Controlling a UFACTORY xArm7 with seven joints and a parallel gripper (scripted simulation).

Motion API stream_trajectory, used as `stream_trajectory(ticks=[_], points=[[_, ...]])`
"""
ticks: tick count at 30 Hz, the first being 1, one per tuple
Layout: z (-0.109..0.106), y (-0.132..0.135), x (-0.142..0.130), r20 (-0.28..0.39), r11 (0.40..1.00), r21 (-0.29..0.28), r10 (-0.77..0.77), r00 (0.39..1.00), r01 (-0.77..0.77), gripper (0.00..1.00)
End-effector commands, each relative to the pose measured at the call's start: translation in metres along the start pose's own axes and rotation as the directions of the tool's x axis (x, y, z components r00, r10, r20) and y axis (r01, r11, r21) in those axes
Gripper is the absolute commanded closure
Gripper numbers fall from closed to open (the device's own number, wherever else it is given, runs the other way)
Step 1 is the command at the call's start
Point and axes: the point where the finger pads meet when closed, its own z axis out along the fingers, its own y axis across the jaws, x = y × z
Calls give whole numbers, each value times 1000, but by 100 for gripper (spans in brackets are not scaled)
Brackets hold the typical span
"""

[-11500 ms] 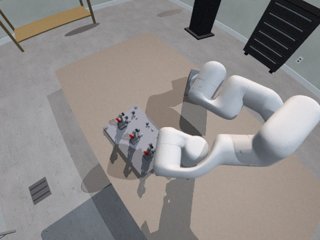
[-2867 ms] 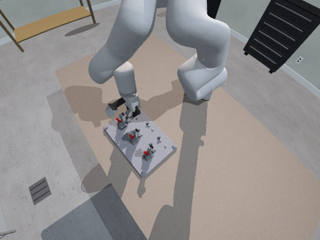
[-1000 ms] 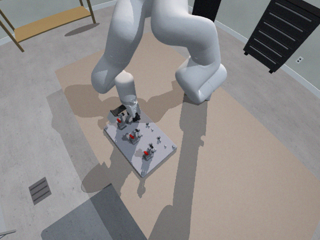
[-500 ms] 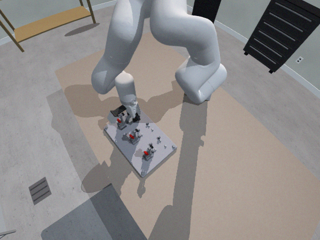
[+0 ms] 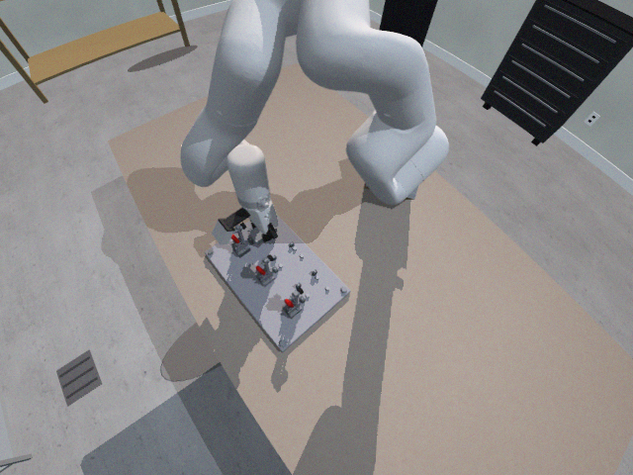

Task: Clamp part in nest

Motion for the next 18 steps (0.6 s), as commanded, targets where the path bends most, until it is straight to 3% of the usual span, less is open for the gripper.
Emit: stream_trajectory(ticks=[1, 18], points=[[-1, 1, 0, -1, 1000, -2, 1, 1000, -1, 100], [2, 2, 0, -1, 1000, -2, 1, 1000, -1, 100]])
